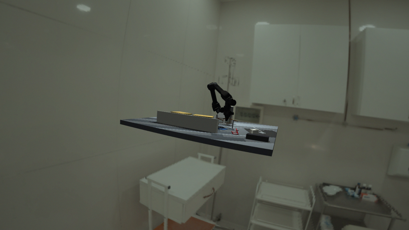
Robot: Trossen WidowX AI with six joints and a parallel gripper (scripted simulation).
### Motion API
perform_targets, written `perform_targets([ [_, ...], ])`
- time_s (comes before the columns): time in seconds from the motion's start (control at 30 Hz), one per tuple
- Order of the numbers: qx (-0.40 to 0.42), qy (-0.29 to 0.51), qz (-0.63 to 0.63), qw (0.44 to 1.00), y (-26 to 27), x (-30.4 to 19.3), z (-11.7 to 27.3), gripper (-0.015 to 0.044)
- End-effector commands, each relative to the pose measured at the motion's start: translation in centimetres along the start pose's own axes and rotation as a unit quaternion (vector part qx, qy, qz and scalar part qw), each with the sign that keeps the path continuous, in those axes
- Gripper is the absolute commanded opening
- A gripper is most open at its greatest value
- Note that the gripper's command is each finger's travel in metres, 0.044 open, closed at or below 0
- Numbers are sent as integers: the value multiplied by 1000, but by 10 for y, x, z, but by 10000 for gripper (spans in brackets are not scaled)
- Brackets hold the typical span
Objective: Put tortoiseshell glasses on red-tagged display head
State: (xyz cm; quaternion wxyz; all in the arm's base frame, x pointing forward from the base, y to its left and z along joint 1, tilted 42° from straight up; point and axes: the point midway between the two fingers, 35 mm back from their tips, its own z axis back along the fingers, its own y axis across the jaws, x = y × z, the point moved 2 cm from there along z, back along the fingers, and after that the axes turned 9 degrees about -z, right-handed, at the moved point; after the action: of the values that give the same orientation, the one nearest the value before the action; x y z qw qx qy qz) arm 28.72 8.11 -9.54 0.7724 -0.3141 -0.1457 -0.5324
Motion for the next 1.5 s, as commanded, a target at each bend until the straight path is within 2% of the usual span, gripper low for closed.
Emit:
perform_targets([
  [0.0, 1, -3, 0, 1000, 0, -1, 0, 0],
  [0.3, 1, -2, 0, 1000, -1, -8, 3, 0],
  [0.6, 1, -1, 1, 1000, -1, -11, 55, 0],
  [0.83, 1, -1, 5, 1000, -3, -9, 61, 0],
  [1.47, 2, -1, 152, 988, -45, 78, 66, 0],
])
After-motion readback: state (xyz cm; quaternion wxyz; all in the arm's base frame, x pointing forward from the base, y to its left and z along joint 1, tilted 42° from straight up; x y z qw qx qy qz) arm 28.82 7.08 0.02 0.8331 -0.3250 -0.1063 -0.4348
